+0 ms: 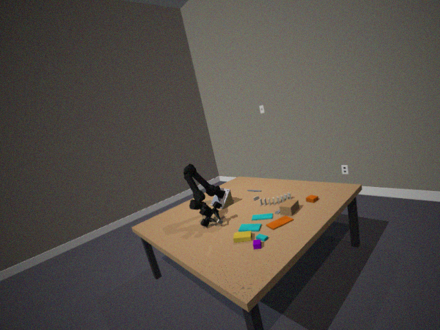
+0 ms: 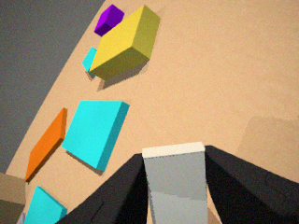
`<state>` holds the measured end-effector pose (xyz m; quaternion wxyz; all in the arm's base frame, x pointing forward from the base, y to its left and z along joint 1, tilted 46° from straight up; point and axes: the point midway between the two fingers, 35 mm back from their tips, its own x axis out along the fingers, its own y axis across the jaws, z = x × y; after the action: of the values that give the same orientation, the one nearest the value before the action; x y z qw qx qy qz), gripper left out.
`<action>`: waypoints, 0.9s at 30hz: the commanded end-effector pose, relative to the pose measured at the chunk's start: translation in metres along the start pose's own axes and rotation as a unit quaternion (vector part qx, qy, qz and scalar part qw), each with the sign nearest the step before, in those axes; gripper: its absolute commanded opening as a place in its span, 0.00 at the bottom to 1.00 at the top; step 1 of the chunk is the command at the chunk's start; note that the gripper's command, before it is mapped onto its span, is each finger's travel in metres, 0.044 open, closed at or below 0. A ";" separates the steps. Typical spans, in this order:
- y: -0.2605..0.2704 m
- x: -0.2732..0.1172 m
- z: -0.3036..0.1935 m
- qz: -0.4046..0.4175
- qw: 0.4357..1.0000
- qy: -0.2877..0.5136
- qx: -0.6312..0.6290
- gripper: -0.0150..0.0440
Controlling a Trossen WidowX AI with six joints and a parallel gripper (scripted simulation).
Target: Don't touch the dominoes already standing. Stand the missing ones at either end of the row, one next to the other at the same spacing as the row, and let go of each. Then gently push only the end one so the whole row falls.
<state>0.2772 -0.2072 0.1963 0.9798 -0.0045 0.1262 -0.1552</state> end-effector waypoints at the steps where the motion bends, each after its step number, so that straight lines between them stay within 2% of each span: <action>1: -0.003 -0.009 0.004 0.009 0.999 -0.035 -0.024 0.44; 15: -0.010 -0.048 0.007 0.031 0.983 -0.137 -0.120 0.44; 27: -0.001 -0.087 -0.001 0.047 0.954 -0.189 -0.227 0.44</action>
<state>0.2046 -0.1888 0.2183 0.9713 -0.2218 -0.0244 -0.0820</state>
